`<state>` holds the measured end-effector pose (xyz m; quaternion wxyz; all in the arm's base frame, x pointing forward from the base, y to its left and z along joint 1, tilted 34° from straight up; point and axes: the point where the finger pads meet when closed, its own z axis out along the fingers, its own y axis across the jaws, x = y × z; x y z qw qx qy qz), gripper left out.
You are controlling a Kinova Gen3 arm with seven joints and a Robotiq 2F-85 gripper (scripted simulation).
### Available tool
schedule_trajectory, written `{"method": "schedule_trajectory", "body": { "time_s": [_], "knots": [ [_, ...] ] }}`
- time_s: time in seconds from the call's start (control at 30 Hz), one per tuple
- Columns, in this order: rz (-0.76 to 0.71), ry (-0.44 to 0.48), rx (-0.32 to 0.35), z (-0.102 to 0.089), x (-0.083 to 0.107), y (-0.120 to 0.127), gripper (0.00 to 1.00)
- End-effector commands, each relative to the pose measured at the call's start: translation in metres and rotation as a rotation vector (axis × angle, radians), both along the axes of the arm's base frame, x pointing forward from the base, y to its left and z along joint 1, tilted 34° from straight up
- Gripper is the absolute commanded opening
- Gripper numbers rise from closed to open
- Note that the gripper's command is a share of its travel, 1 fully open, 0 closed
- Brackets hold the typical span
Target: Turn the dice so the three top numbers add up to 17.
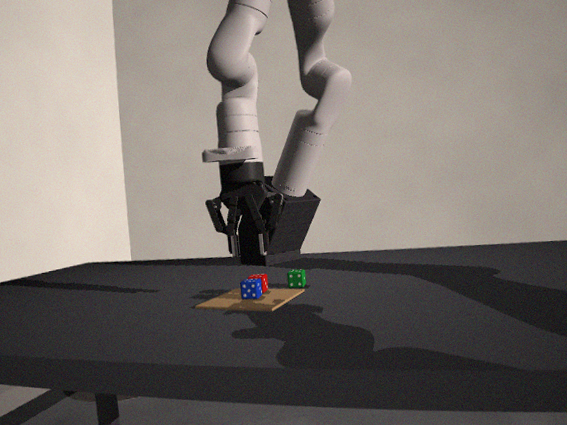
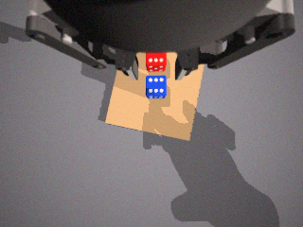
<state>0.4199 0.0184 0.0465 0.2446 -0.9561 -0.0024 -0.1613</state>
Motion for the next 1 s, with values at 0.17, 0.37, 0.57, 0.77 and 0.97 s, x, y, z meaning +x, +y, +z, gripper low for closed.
{"method": "schedule_trajectory", "body": {
  "time_s": [0.17,0.37,0.57,0.77,0.97],
  "knots": [
    [-0.002,-0.014,-0.010,0.016,0.000,-0.008,0.46],
    [-0.002,-0.014,-0.010,0.020,-0.001,-0.011,0.46],
    [-0.002,-0.014,-0.010,0.021,-0.002,-0.011,0.46],
    [-0.002,-0.014,-0.010,0.021,-0.002,-0.011,1.00],
    [-0.002,-0.014,-0.010,0.021,-0.002,-0.011,1.00]
  ]
}}
